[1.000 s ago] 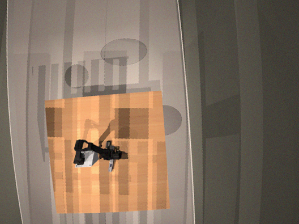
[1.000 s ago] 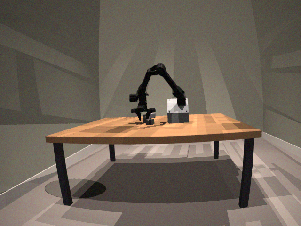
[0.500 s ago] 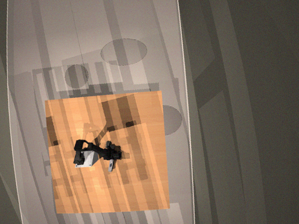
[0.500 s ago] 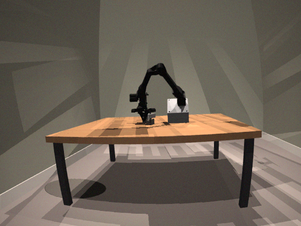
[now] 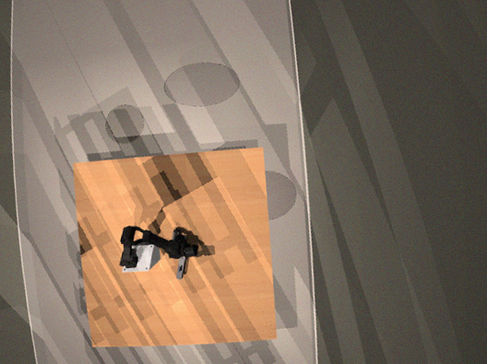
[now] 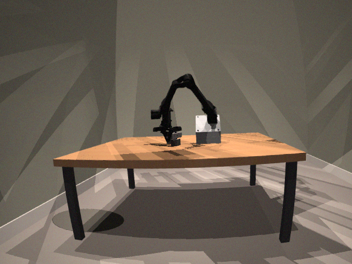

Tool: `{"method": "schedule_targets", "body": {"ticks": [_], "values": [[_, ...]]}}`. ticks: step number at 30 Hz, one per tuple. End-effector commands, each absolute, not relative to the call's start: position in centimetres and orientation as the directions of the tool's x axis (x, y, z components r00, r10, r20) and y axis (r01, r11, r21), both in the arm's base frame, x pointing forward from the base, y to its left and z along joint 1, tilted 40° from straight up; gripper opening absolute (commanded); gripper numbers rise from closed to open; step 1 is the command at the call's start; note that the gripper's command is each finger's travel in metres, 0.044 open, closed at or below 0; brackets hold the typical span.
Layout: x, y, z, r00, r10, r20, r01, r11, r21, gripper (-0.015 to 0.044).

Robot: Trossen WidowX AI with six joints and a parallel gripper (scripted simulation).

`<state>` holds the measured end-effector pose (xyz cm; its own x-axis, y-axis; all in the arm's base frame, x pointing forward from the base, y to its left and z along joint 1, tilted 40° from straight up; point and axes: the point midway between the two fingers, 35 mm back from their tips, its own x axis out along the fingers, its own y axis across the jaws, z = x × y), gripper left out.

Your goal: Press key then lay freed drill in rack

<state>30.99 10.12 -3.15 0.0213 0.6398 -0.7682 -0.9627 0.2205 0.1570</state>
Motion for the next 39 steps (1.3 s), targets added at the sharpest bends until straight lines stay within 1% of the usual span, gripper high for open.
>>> {"method": "schedule_targets", "body": {"ticks": [1, 23, 39], "values": [[31.3, 10.5, -2.6, 0.026, 0.644, -0.765, -0.964, 0.22, 0.152, 0.0], [32.3, 12.8, -0.3, 0.027, 0.645, -0.764, -0.964, 0.22, 0.152, 0.0], [31.9, 12.2, -1.3, 0.026, 0.645, -0.764, -0.964, 0.22, 0.153, 0.042]]}}
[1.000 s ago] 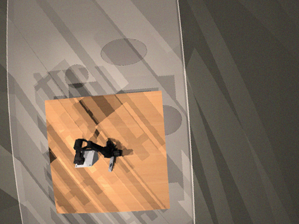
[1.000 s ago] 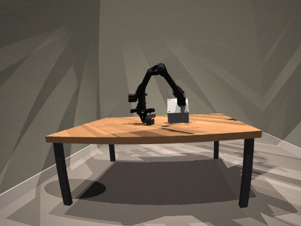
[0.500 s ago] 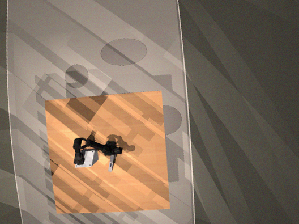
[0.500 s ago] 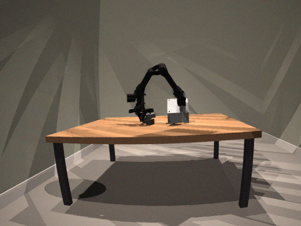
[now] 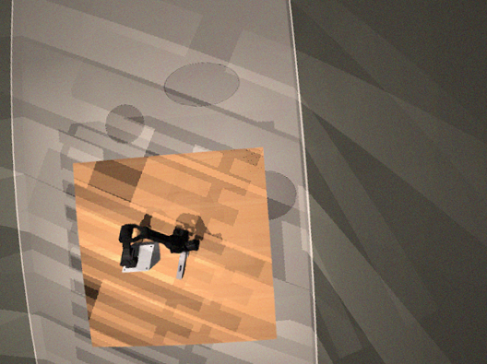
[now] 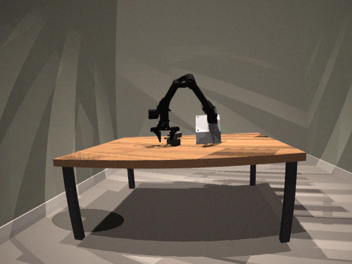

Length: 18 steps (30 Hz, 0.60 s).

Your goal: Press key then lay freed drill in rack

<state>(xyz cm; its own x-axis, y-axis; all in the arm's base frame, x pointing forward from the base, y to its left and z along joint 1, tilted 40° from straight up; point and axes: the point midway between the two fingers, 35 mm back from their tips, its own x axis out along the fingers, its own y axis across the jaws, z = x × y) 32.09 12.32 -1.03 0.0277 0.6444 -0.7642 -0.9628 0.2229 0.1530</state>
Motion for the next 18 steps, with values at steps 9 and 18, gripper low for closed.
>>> {"method": "schedule_targets", "body": {"ticks": [9, 18], "values": [[32.0, 11.96, -1.44, 0.026, 0.644, -0.764, -0.964, 0.22, 0.152, 0.044], [31.97, 11.76, -1.61, 0.026, 0.644, -0.764, -0.964, 0.22, 0.152, 0.044]]}}
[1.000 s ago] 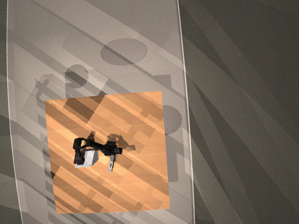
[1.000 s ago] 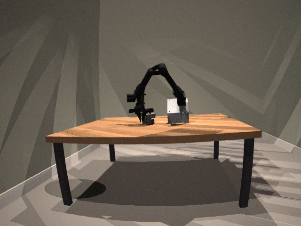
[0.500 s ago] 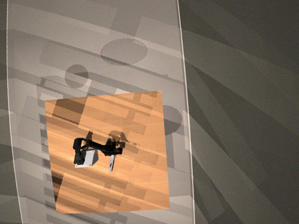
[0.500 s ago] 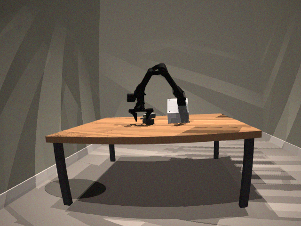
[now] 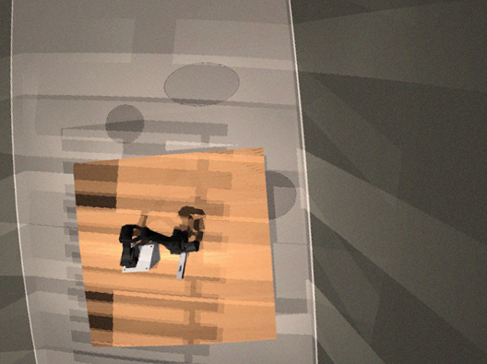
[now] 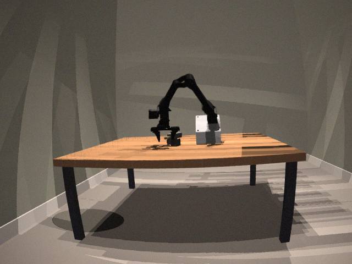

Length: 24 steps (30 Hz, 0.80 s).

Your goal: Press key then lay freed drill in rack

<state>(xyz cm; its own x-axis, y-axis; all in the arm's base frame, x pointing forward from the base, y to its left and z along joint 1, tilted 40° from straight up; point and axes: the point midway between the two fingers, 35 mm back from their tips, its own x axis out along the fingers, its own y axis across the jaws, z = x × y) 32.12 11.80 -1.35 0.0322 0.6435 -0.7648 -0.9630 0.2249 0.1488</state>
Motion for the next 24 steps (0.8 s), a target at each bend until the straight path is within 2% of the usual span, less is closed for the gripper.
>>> {"method": "schedule_targets", "body": {"ticks": [1, 24], "values": [[31.97, 11.74, -1.63, 0.026, 0.644, -0.764, -0.964, 0.22, 0.152, 0.044], [31.84, 11.52, -2.06, 0.026, 0.644, -0.764, -0.964, 0.22, 0.152, 0.044]]}}
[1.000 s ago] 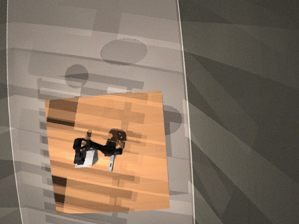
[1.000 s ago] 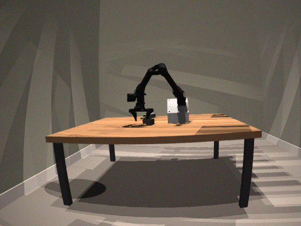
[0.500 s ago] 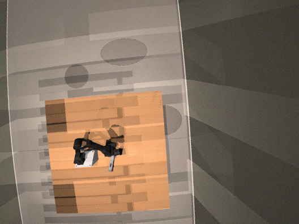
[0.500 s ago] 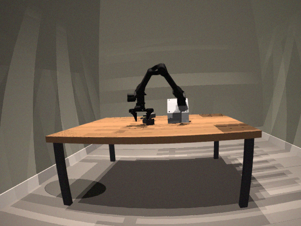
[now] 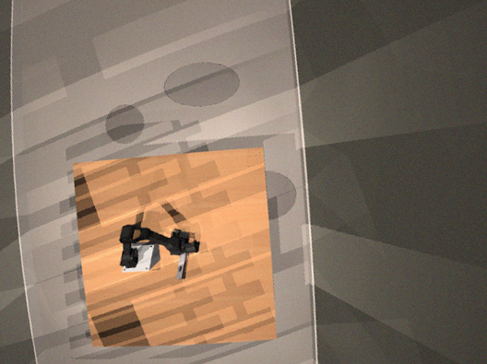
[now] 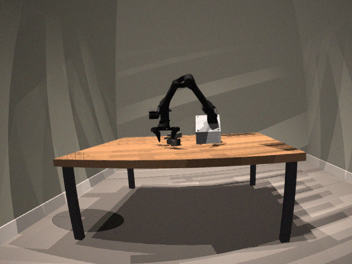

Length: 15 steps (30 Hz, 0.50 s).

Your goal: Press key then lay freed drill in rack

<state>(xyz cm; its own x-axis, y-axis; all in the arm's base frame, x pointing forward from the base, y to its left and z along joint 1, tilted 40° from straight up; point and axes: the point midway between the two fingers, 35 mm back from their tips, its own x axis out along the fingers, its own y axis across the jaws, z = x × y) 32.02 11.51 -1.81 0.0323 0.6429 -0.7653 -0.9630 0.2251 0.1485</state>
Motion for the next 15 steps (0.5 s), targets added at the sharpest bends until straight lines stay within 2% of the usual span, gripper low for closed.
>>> {"method": "schedule_targets", "body": {"ticks": [1, 15], "values": [[31.83, 11.51, -2.08, 0.026, 0.644, -0.764, -0.964, 0.22, 0.152, 0.044], [31.72, 11.49, -2.31, 0.026, 0.644, -0.764, -0.964, 0.22, 0.152, 0.044]]}}
